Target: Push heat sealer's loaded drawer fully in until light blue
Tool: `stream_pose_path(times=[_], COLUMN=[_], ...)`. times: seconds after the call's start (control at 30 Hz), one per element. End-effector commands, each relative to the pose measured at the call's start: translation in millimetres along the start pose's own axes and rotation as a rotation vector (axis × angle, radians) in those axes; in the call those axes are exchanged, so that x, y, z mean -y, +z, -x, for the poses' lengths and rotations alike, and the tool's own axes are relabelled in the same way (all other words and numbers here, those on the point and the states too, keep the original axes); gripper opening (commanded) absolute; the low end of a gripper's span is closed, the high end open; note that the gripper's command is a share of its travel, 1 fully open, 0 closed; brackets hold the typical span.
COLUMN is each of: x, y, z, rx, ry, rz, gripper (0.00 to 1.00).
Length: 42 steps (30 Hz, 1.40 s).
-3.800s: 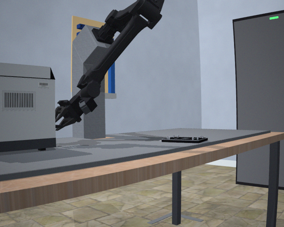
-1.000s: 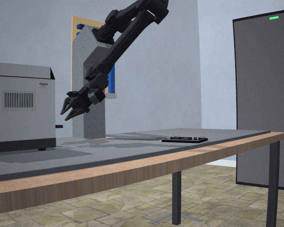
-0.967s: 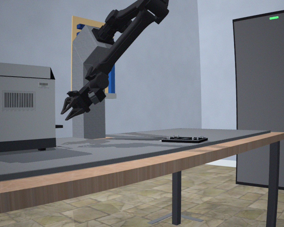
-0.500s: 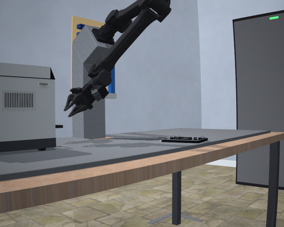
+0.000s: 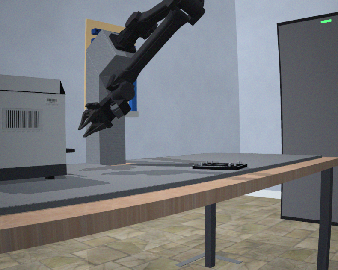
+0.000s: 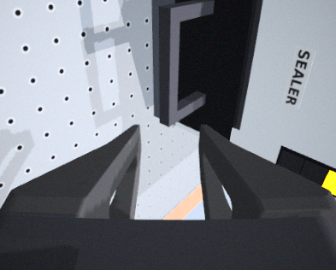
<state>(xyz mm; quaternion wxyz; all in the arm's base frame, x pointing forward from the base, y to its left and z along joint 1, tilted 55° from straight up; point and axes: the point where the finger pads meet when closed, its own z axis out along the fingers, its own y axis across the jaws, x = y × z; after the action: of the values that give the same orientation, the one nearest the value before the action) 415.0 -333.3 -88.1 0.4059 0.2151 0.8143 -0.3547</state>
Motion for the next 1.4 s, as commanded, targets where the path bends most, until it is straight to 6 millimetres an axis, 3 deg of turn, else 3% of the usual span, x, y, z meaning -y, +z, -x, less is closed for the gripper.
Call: stream_pose_path(times=[0.0,0.57,0.63,0.67,1.37], x=[-1.7,0.2,-0.5,2.3,2.3], y=[-25.4,-86.3,-86.3,-77.0,-77.1], z=[-1.1,-3.8,-7.3,-6.4,-6.4], rx=[0.001,-0.003,-0.017,-0.014,-0.014], ry=[0.012,0.01,0.003,0.002,0.002], rz=[0.011,0.011,0.014,0.003,0.003], gripper=[0.3,0.3,0.3,0.3,0.3])
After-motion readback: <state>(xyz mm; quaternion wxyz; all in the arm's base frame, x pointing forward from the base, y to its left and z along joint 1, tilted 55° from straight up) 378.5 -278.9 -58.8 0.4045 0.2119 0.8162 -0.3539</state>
